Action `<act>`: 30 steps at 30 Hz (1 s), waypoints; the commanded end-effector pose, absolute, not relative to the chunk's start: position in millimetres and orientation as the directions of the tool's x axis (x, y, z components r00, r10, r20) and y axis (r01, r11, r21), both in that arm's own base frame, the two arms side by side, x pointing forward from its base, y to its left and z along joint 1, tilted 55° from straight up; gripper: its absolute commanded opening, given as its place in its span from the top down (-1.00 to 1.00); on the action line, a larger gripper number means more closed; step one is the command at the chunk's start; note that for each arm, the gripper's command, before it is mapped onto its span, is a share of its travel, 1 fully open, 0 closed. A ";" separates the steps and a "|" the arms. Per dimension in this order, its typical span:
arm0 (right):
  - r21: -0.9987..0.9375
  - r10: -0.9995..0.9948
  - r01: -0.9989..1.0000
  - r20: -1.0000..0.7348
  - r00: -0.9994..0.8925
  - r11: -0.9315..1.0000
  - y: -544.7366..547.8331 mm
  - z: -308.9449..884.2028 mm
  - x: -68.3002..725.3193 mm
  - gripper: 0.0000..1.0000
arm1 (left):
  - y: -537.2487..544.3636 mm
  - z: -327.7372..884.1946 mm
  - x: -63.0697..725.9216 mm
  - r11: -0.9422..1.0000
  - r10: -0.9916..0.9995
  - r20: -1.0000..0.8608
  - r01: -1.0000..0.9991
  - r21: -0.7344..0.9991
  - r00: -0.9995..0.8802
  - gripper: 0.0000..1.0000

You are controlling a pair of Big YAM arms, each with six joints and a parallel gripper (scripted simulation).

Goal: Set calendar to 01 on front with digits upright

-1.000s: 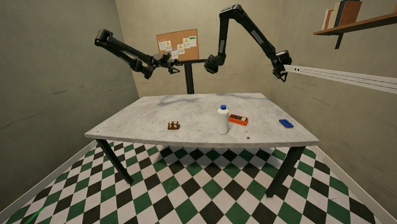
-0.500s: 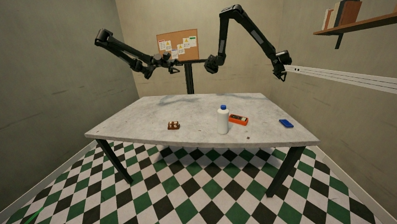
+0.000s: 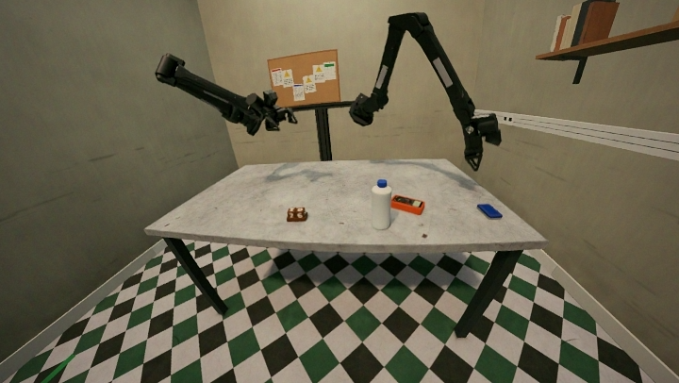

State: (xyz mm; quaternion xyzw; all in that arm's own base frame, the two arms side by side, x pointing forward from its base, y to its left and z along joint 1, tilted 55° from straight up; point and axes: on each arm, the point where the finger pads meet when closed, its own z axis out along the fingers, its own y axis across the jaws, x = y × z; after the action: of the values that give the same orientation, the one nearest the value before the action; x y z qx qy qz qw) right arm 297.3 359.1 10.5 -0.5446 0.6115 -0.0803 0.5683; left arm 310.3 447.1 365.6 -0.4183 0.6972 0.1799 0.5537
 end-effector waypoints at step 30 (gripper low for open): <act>-0.802 -0.788 -0.305 -0.582 0.202 0.514 309.6 66.1 337.5 -1.00 | 89.9 376.4 700.5 0.541 0.707 -0.446 0.013 0.841 -0.549 -0.10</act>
State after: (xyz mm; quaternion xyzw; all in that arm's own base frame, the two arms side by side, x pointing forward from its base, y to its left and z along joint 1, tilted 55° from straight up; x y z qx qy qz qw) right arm 330.9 315.8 60.6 -0.4654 0.6000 -0.1852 0.6238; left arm 668.5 119.8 367.2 0.1492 0.8025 0.3787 0.4362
